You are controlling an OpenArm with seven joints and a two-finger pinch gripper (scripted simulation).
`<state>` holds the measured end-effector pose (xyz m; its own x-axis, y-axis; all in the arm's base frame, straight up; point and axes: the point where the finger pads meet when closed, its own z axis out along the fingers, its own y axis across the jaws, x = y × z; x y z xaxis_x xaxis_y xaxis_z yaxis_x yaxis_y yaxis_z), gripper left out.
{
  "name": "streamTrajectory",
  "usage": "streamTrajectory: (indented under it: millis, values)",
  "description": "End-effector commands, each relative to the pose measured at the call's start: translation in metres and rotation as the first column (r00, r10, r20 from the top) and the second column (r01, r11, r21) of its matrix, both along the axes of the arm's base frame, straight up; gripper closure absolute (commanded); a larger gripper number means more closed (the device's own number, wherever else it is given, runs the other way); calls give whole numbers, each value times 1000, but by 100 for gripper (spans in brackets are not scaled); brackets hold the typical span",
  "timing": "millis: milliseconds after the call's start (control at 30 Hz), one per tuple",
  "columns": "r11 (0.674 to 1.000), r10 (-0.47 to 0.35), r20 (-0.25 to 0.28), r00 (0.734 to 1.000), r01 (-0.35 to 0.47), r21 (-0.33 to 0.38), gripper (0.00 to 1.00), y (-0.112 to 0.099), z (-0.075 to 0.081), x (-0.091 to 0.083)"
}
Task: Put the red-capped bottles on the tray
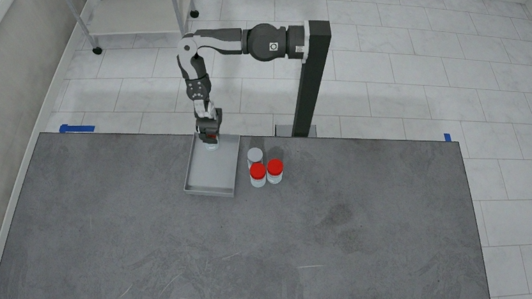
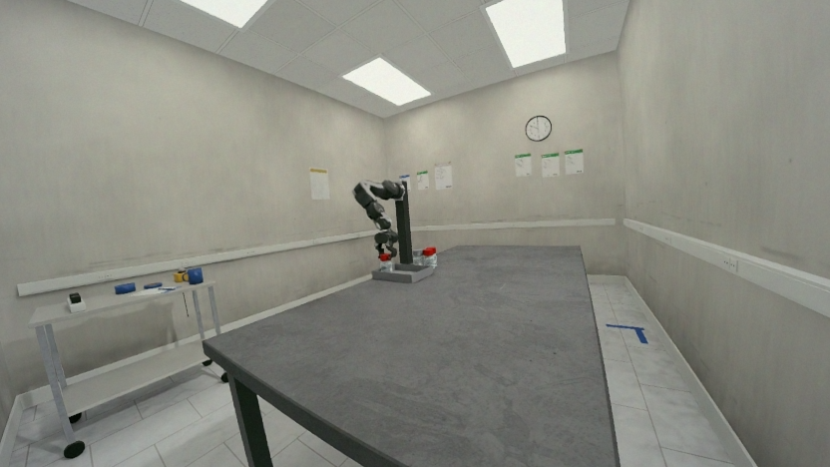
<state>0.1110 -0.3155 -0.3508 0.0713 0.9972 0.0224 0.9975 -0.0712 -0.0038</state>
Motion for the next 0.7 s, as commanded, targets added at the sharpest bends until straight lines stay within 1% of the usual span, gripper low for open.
streamTrajectory:
  millis: [0,667]
  values:
    - [1000,-1,5,1000,1,3,100,-1,1,1]
    - [1000,-2,8,1000,2,5,100,-1,1,1]
